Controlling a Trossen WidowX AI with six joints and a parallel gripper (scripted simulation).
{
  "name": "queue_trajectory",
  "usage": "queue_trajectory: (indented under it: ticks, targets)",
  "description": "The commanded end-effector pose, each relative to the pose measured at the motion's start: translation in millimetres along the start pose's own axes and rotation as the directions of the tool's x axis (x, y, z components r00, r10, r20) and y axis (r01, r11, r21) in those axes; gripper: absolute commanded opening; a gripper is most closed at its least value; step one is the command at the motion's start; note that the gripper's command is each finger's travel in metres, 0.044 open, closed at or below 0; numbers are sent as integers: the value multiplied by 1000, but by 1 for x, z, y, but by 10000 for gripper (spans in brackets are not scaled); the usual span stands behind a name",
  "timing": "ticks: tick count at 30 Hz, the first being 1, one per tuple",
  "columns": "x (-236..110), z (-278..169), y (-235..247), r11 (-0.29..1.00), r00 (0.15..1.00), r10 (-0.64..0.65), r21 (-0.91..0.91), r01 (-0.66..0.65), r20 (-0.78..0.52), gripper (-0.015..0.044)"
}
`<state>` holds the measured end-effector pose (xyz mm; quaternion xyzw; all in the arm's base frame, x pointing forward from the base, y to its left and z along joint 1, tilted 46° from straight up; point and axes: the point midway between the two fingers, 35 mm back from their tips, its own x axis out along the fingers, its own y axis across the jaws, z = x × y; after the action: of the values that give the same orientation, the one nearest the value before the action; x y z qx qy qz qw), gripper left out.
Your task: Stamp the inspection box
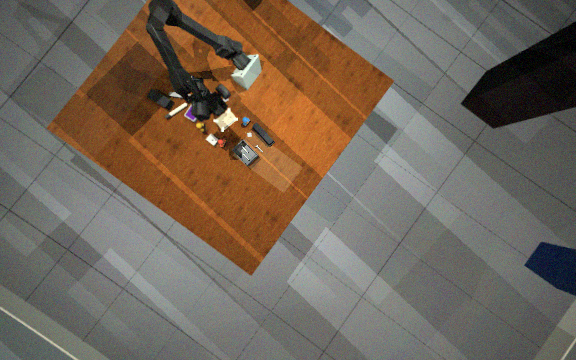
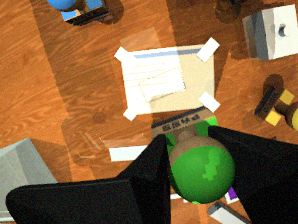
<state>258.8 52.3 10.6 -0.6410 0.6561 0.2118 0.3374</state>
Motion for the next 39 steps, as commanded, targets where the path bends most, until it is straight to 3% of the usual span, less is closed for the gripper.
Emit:
queue_trajectory:
  ticks: [1, 29, 39]
  targets:
    - [0, -18, -1, 1000, 1000, 3, -5, -3, -5, 0]
    - [-1, -142, 20, 1000, 1000, 2, -3, -2, -13, 0]
    - [1, -166, 32, 1000, 1000, 3, -1, -3, -23, 0]
